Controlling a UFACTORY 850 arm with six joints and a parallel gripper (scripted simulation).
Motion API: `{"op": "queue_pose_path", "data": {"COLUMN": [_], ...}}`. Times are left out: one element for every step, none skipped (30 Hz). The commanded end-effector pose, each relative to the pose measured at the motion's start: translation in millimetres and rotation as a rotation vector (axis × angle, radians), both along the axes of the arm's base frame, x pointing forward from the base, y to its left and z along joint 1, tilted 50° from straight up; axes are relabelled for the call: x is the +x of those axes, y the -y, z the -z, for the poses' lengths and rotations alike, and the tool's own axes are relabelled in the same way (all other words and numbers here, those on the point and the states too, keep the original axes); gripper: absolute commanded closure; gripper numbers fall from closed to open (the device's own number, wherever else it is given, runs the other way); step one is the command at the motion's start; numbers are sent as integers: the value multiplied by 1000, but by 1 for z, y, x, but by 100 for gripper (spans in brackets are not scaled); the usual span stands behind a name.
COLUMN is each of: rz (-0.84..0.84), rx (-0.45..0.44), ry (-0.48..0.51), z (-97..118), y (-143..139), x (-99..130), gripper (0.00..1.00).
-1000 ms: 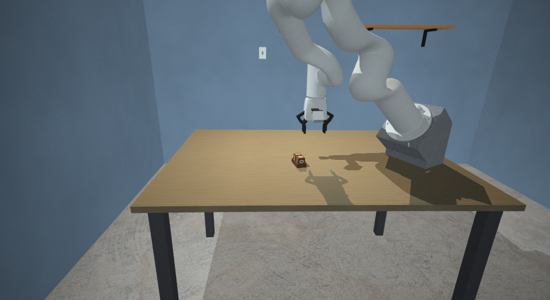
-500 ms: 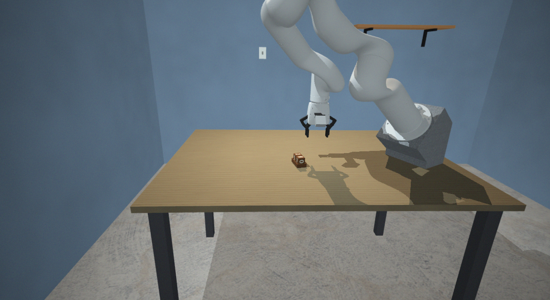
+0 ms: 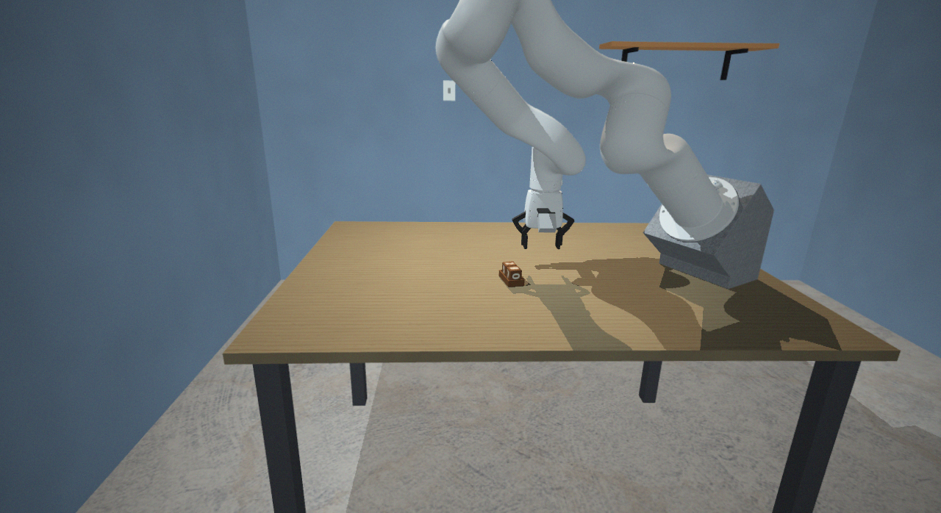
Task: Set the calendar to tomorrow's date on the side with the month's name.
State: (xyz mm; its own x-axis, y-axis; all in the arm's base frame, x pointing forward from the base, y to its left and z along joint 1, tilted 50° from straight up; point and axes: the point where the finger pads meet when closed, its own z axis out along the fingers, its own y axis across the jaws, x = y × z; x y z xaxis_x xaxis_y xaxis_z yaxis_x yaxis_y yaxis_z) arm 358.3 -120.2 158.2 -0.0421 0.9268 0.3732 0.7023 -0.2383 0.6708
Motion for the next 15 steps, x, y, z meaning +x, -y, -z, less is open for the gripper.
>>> {"op": "queue_pose_path", "data": {"rz": [1,1,1,1,1,1,1,1,1,1,1,1,1,1,1], "rx": [0,0,0,0,0,0,0,0,0,0,0,0,0,0,0], "ry": [1,1,1,1,1,1,1,1,1,1,1,1,1,1,1], "z": [1,2,2,3,4,6,7,9,11,13,15,17,17,17,19], "y": [0,0,-1,-1,-2,-2,-3,-4,-5,-6,-7,-7,-7,-7,-8], "x": [1,2,3,4,5,7,9,10,13,15,17,19,19,19,21], "gripper": [0,0,0,0,0,0,0,0,0,0,0,0,0,0,0]}}
